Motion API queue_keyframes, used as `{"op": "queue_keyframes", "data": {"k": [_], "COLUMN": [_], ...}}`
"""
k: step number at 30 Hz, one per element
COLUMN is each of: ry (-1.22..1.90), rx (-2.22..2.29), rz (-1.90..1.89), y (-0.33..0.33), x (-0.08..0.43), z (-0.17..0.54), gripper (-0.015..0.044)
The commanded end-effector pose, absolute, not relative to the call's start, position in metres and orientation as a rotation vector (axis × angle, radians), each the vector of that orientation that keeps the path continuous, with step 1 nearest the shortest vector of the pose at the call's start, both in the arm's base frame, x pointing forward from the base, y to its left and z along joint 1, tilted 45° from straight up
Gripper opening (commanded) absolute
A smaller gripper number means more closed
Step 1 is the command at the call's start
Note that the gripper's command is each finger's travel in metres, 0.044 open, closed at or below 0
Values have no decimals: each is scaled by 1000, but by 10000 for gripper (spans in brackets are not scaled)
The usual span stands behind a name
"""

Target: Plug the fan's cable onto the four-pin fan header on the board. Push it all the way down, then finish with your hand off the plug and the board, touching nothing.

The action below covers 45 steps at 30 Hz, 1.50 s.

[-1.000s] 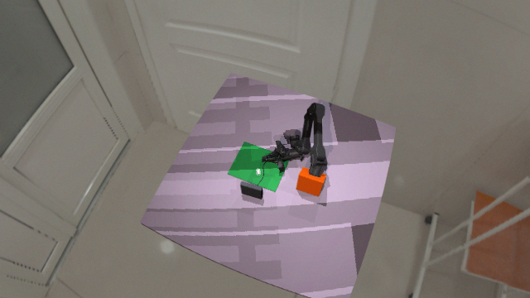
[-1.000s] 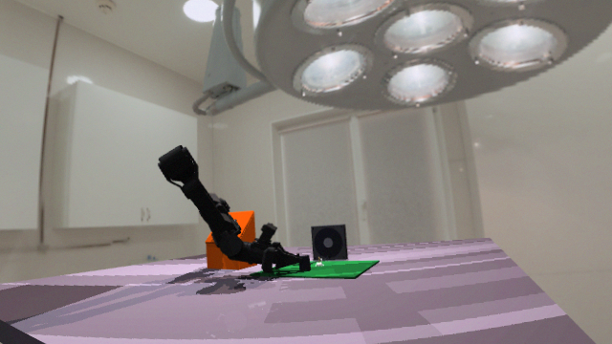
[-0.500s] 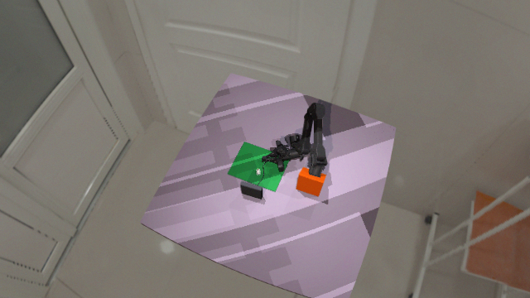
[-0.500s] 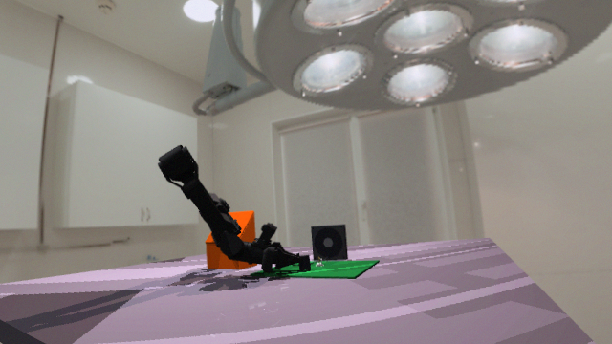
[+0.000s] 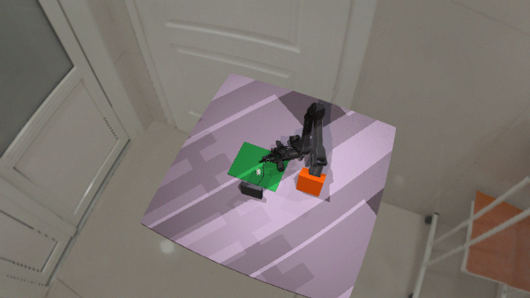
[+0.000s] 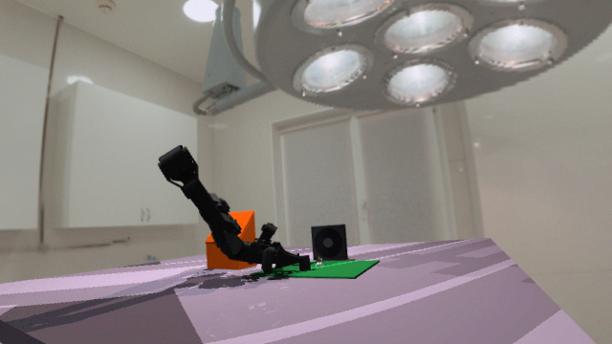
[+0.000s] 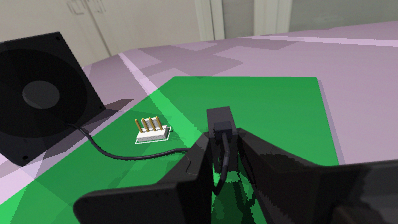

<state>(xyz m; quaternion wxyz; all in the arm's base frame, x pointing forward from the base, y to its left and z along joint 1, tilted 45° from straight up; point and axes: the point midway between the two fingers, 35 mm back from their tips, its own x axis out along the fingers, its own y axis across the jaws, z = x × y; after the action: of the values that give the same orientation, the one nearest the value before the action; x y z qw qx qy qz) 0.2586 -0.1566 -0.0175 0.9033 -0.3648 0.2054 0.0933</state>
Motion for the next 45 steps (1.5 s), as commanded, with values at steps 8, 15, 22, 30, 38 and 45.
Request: {"op": "queue_keyframes", "data": {"k": [8, 15, 22, 30, 38, 45], "ry": [425, 425, 425, 425, 425, 426], "rx": [-753, -754, -754, -754, -754, -754], "rz": [193, 193, 193, 193, 193, 194], "y": [-156, -157, -157, -157, -157, -157], "x": [258, 259, 259, 259, 259, 257], "z": [-18, -18, -18, -18, -18, -16], "gripper": [0, 53, 140, 140, 140, 140]}}
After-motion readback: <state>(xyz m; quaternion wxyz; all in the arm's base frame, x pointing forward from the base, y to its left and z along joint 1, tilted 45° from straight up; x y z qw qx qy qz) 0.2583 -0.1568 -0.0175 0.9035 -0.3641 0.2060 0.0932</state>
